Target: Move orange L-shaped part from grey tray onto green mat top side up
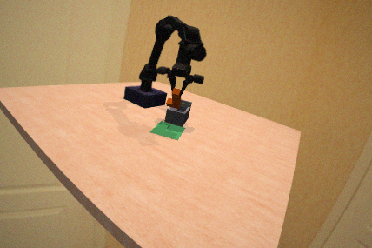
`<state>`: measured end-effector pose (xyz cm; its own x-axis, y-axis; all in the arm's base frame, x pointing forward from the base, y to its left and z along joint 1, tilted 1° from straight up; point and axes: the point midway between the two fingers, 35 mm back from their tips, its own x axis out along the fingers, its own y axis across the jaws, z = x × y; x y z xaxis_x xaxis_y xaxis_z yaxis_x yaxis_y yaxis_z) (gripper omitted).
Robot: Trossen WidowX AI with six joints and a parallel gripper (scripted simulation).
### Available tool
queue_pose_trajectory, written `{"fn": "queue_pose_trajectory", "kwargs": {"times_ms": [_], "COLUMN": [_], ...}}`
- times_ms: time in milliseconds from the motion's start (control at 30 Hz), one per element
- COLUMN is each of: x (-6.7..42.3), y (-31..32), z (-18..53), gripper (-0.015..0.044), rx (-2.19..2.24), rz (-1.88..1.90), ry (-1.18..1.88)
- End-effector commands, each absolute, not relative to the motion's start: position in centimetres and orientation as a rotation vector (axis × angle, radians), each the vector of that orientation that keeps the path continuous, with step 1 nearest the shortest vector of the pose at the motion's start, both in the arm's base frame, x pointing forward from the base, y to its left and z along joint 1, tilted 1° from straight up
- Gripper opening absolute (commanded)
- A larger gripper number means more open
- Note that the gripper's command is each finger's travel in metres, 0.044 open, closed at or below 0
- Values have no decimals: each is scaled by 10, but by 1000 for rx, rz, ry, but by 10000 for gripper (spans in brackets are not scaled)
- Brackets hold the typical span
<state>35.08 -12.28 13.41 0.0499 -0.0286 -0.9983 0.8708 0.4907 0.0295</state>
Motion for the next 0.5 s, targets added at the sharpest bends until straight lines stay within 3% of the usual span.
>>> {"fn": "queue_pose_trajectory", "kwargs": {"times_ms": [0, 467], "x": [357, 362], "y": [-136, -145], "z": [133, 122], "gripper": [0, 0], "rx": [818, 818], "rz": [-815, -815], "ry": [1357, 1356]}}
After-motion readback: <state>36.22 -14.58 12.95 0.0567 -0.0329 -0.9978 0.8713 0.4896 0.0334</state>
